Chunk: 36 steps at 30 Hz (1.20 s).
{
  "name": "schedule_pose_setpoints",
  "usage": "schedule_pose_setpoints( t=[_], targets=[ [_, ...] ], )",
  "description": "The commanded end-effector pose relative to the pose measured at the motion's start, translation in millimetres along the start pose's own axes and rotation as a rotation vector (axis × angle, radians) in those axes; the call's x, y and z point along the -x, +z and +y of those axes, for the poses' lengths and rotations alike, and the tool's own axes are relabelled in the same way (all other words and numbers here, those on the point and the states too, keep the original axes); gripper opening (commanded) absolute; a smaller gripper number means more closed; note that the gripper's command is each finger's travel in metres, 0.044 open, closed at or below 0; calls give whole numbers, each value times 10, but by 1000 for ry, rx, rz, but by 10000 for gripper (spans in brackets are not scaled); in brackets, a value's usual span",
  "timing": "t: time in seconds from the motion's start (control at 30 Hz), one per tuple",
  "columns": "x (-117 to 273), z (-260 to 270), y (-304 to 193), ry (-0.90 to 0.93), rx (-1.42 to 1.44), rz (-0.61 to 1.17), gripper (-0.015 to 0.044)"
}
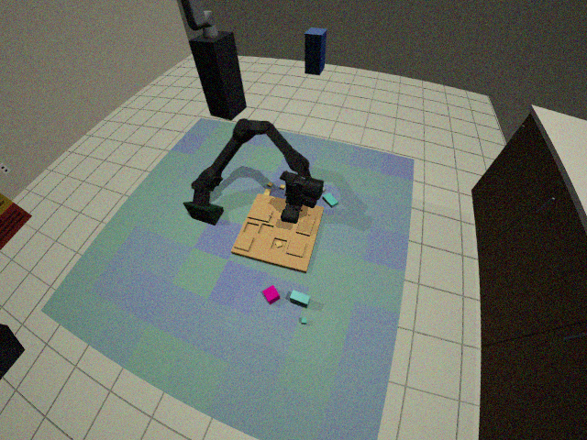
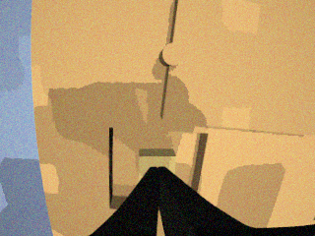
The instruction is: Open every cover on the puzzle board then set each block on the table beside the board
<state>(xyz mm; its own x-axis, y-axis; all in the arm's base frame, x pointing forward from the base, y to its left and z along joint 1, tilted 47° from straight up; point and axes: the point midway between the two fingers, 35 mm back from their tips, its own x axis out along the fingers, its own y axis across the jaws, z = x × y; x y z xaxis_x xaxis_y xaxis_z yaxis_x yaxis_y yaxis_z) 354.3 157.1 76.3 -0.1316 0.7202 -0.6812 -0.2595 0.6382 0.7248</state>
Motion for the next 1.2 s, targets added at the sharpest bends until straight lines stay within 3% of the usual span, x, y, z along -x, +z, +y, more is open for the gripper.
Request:
schedule_pose_setpoints(
  t=[0.0,0.47,0.5,0.67,1.17],
  targets=[
    [28,3,10,2,55,-2,0],
    [106,0,7,0,1321,-2,0],
    [49,-2,-4,2,685,2,26],
    [121,-7,4,0,795,1,144],
    [366,-11,14,-2,1175,1,144]
  ],
)
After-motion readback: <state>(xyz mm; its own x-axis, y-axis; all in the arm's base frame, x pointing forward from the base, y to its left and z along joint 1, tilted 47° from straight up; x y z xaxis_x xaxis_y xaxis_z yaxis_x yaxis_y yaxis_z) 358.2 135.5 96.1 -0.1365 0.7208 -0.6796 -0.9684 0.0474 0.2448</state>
